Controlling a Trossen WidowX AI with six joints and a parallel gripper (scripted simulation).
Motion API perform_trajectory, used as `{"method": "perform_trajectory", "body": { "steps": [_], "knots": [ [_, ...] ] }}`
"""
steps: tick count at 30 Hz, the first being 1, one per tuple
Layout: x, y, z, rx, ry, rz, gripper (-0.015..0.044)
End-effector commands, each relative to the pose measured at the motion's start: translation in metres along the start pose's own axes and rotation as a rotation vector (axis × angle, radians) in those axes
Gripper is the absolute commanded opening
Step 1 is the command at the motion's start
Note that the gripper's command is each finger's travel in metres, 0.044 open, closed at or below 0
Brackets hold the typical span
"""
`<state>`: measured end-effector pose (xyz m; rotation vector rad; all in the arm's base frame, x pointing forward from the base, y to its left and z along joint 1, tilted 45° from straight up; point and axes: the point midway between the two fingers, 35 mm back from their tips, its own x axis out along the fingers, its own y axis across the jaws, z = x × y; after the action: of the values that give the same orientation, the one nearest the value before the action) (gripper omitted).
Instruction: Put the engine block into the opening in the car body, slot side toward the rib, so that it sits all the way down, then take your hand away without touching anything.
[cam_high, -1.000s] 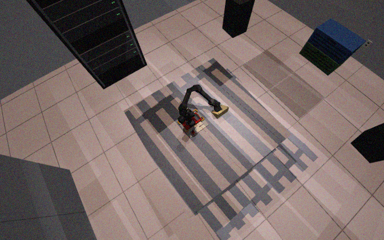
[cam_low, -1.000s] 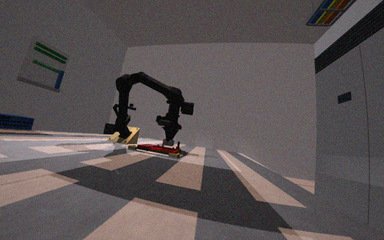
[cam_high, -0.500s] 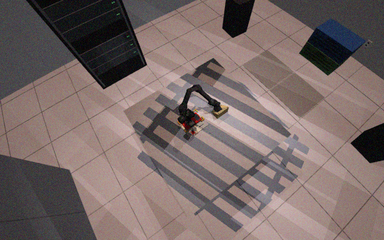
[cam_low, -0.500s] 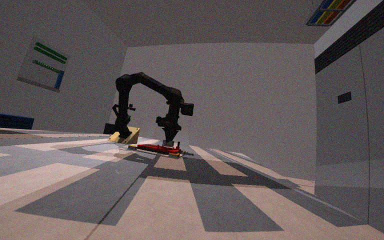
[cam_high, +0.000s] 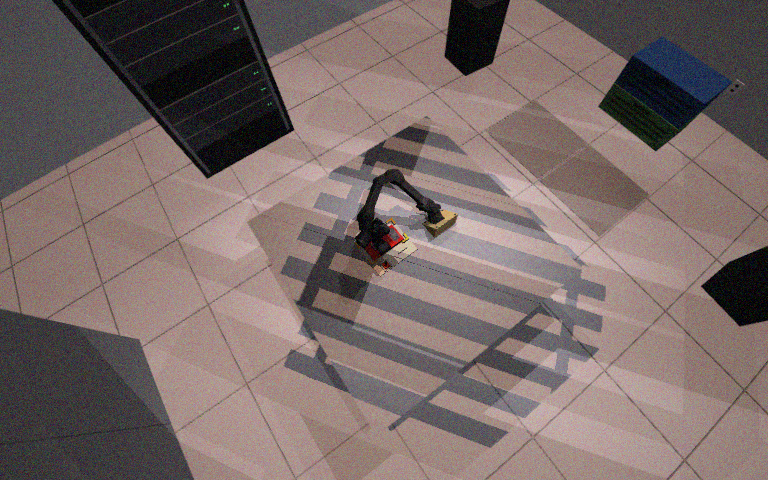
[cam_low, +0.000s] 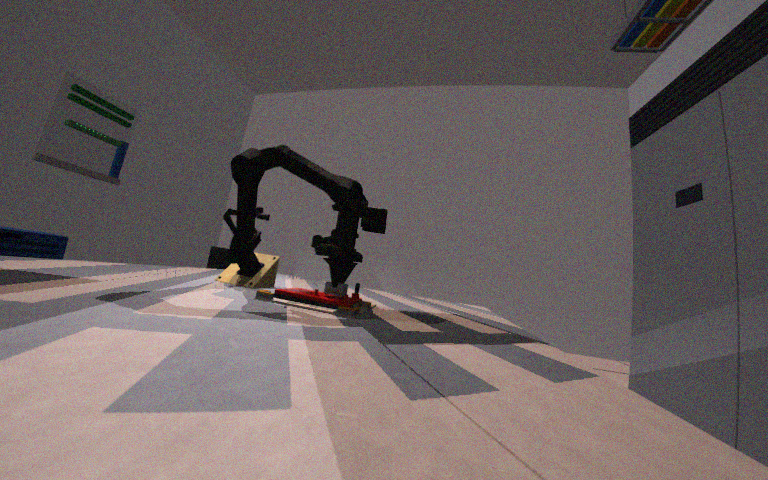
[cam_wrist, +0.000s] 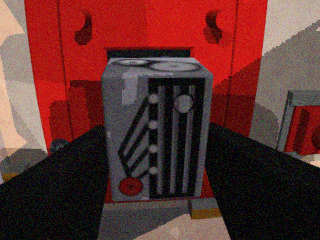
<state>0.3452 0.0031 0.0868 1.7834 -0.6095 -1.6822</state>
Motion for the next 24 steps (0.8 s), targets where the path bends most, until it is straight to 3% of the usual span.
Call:
{"method": "perform_trajectory", "body": {
  "steps": [1,24],
  "knots": [
    [0.0017,0.0003,-0.0003,-0.002,0.001,0.003,0.0159],
    [0.0093,0.0005,-0.0003,-0.001,0.001,0.003,0.0159]
  ]
}}
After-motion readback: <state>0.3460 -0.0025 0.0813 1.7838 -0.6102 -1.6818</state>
